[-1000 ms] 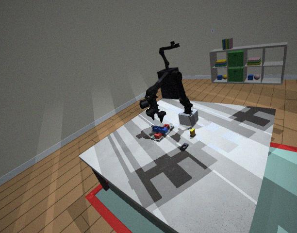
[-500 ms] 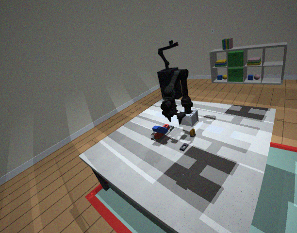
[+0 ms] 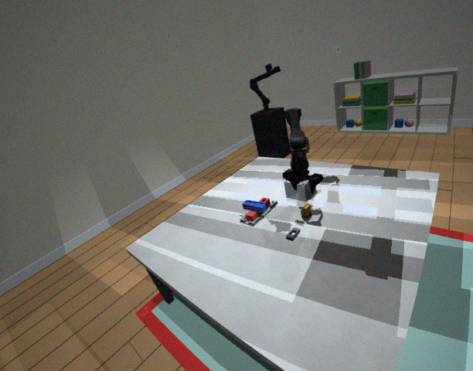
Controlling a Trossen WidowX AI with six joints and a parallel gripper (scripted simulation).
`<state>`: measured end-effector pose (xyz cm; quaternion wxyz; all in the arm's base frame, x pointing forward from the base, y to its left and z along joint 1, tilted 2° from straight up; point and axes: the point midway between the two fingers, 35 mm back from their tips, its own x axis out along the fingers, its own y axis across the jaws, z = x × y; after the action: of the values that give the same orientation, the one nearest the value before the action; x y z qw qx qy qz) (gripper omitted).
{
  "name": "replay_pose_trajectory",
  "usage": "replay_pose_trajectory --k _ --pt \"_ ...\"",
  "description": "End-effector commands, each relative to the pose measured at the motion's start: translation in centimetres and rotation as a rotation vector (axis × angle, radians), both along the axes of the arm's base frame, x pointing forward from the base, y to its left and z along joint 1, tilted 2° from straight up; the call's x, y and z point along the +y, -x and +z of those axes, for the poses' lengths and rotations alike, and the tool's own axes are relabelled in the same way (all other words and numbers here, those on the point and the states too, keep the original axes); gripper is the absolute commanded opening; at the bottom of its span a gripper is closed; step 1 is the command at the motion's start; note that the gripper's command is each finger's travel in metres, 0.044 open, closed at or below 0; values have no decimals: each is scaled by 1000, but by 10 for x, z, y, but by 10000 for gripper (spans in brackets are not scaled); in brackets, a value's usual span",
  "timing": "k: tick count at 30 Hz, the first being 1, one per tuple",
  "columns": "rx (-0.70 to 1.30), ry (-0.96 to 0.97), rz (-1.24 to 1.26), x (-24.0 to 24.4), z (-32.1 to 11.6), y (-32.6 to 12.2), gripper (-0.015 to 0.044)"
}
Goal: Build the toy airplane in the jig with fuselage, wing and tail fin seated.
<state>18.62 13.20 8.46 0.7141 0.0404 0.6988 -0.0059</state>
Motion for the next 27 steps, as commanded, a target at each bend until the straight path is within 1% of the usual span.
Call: replay_pose_trajectory --k 1,4,10,13,27 --pt "2 -1 -10 4 -21 2 440" --pt "3 -1 -10 4 -54 3 440" --pt "3 -1 -10 4 -58 3 440" --pt "3 -1 -10 5 -71 3 440" --pt "3 -1 -10 6 -87 2 440"
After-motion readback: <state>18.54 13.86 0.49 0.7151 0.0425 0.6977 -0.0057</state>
